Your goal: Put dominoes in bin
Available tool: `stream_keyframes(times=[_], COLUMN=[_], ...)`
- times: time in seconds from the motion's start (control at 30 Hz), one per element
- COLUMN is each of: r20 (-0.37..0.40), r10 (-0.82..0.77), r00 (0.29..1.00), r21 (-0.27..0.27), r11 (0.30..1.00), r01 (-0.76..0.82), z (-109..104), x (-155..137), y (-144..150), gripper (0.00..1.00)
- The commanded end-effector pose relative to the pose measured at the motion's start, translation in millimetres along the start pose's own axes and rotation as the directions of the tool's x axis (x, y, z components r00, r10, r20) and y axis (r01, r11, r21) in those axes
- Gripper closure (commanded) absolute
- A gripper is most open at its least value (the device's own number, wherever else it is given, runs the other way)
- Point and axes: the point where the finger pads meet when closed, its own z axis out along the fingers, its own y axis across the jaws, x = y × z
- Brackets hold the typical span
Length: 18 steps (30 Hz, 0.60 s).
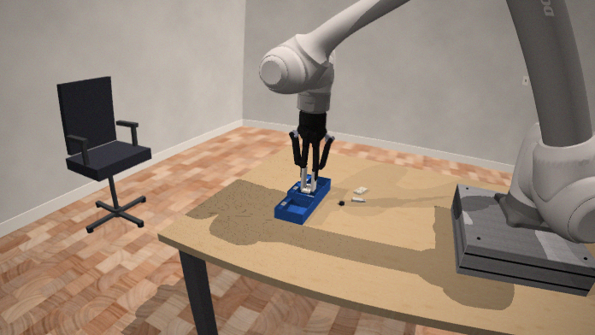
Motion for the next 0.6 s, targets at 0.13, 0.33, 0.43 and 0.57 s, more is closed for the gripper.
stream_keyframes(times=[0.13,0.33,0.43,0.57], r20=[0.000,0.000,0.000,0.000], r10=[0.000,0.000,0.000,0.000], r00=[1.000,1.000,1.000,1.000], r21=[0.000,0.000,0.000,0.000], r11=[1.000,1.000,1.000,1.000], r01=[0.000,0.000,0.000,0.000], z=[11,21,24,24], x=[0,0,0,0], y=[0,0,0,0], gripper=[0.87,0.87,0.87,0.87])
